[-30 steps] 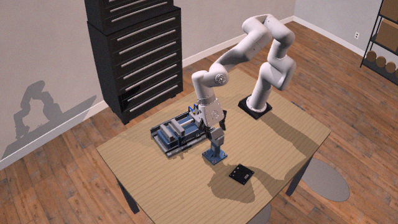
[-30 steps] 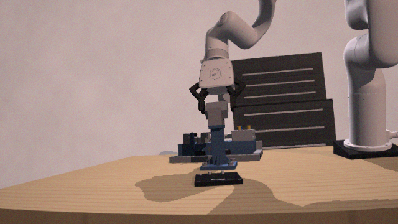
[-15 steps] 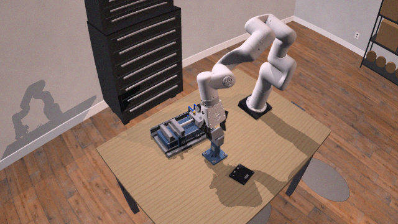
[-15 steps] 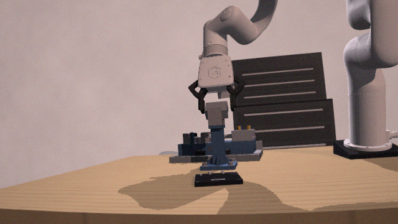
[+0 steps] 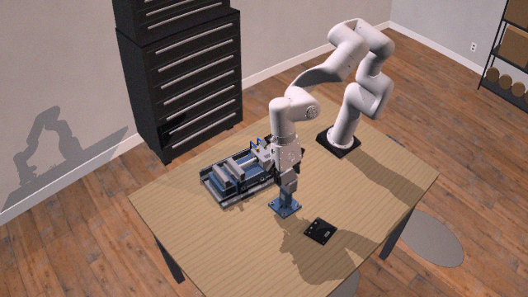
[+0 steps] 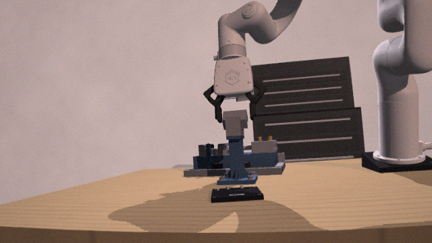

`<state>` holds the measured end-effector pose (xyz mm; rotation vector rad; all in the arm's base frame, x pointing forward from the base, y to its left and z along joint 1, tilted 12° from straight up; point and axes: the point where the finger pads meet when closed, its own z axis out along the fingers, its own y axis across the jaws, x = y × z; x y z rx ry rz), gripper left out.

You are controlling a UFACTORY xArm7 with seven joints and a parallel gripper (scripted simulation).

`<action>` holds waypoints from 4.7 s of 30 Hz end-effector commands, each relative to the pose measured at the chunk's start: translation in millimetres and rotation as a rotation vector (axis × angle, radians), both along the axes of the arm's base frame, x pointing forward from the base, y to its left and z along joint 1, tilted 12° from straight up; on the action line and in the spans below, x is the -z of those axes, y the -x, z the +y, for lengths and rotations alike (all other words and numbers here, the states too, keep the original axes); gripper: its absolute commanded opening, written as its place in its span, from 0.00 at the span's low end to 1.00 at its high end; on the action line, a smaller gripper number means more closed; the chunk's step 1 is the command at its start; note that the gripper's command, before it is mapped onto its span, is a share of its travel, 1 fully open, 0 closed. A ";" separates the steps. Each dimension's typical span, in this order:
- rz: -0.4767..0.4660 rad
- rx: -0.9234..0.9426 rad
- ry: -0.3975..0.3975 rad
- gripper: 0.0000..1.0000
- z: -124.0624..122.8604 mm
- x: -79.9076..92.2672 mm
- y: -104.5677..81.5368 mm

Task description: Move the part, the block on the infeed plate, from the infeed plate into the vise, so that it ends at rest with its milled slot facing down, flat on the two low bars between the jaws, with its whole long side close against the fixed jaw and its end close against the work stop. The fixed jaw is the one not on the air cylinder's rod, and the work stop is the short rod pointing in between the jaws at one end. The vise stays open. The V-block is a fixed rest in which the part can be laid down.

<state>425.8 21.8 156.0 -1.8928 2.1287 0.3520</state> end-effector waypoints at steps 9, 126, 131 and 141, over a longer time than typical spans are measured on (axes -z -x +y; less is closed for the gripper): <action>0.010 0.002 0.111 0.89 0.6 -1.8 -1.3; 0.107 0.001 0.925 0.89 9.6 -0.4 -2.3; 0.108 0.001 0.933 0.89 9.7 -0.3 -2.3; 0.109 0.001 0.940 0.89 9.7 -0.3 -2.4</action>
